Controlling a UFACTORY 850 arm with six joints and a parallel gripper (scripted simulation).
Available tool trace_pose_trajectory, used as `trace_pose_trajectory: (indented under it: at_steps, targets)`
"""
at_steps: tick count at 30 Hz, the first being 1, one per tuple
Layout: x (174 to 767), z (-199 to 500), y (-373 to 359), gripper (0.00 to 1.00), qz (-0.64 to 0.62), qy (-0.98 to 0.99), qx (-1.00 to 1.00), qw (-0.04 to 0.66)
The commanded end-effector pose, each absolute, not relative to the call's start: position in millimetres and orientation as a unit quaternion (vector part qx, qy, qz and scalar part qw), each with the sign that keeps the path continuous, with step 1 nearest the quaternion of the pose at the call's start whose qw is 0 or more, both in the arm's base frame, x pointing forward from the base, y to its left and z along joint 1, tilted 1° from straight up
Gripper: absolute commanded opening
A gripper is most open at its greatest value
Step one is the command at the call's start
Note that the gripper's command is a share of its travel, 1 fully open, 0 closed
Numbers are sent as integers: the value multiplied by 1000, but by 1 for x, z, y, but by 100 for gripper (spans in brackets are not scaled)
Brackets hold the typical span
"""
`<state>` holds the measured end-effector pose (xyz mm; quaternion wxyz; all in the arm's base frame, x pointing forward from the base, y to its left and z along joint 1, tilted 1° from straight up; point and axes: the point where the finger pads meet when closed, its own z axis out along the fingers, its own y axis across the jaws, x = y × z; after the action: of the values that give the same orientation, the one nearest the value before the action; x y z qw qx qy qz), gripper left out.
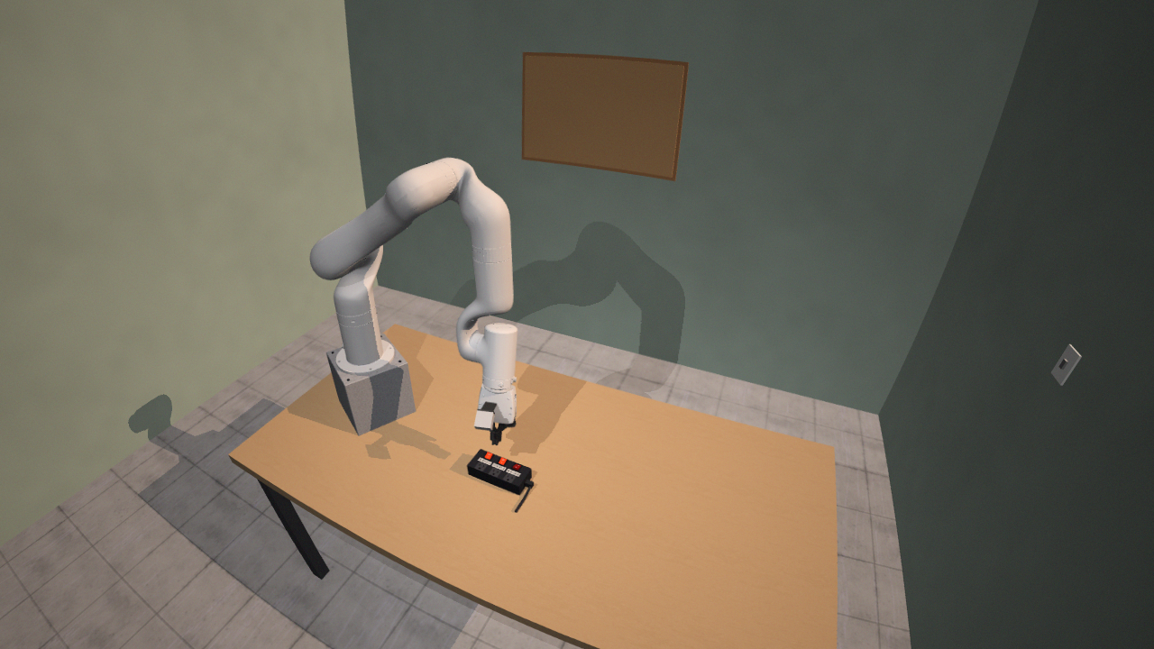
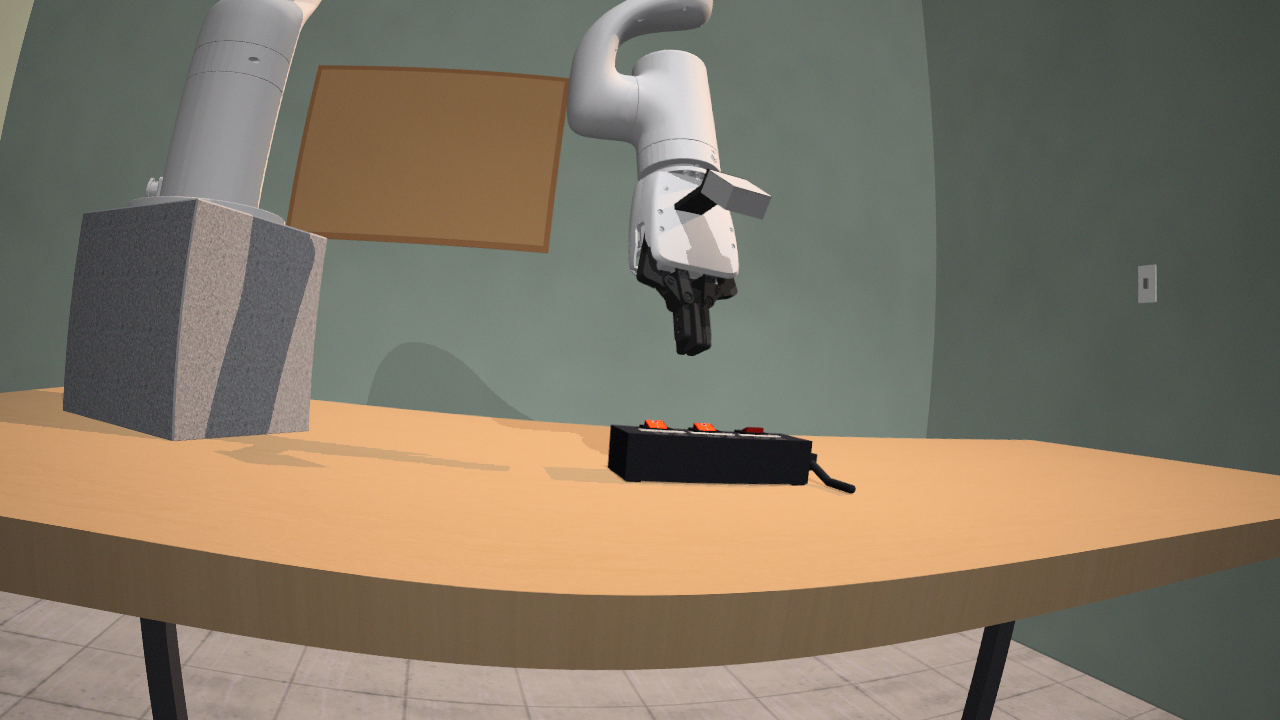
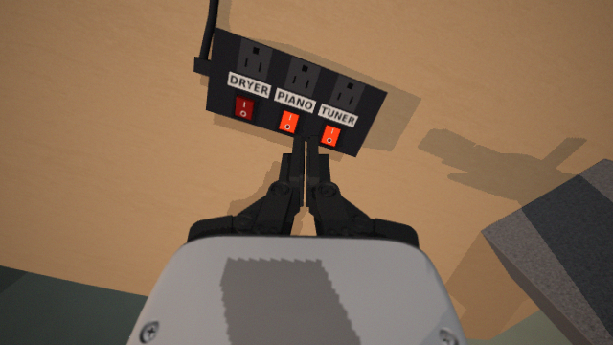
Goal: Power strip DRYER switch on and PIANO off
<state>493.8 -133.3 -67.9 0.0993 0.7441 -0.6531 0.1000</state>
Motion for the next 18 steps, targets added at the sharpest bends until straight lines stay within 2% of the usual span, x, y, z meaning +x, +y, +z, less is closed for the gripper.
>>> trace_pose_trajectory:
  at_steps: [1, 18]
  targets:
    - [495, -68, -122, 0, 81, -666, 736, 92]
    - [504, -70, -92, 0, 57, -694, 716, 57]
